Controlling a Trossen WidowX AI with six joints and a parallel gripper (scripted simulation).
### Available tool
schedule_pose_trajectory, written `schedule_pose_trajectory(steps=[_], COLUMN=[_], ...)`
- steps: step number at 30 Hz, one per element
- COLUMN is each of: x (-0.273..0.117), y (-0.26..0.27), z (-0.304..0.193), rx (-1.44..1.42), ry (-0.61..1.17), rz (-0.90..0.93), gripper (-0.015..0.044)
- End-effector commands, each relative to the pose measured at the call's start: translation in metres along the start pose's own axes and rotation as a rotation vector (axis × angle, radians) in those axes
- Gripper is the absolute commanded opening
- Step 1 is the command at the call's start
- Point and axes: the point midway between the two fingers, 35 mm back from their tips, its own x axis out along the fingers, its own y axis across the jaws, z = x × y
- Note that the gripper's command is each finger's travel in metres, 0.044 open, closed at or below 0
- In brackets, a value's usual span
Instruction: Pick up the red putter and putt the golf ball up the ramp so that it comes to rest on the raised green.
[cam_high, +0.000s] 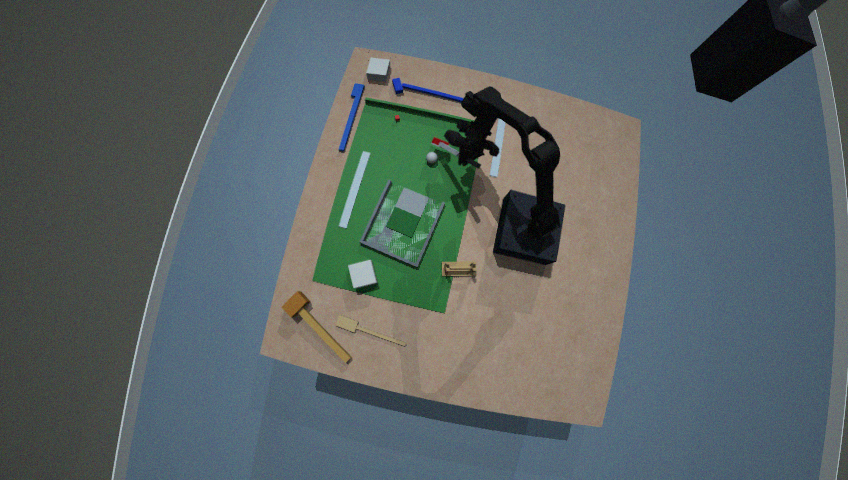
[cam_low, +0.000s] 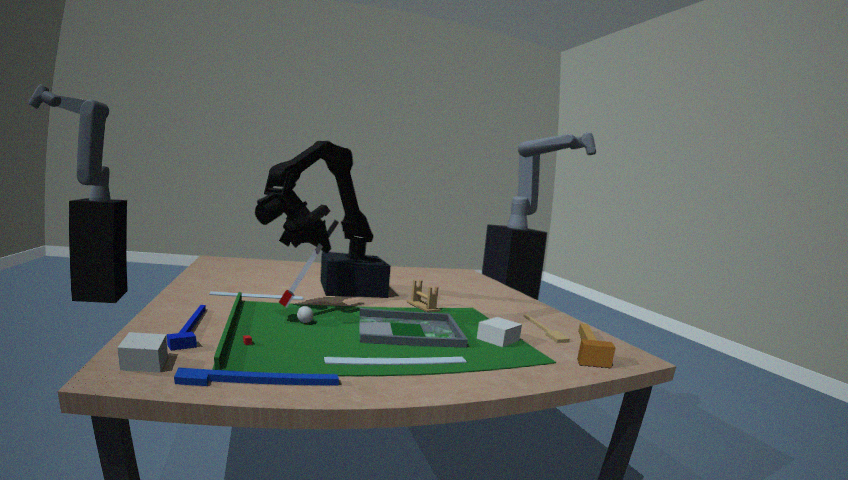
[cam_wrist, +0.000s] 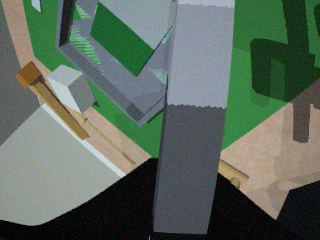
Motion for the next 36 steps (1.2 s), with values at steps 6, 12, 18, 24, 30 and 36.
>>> schedule_pose_trajectory(steps=[6, 12, 18, 24, 30, 36], x=[0.004, 0.006, 0.008, 0.008, 0.003, -0.011], y=[-0.009, -0.015, -0.017, -0.017, -0.019, -0.028], z=[0.011, 0.018, 0.020, 0.020, 0.024, 0.037], rx=[-0.002, -0.002, 0.004, 0.004, 0.003, -0.001], ry=[0.000, -0.001, 0.002, 0.002, 0.001, -0.002], rz=[-0.001, -0.002, -0.002, -0.002, -0.002, -0.004], gripper=[0.0000, 0.0000, 0.0000, 0.0000, 0.0000, 0.0000])
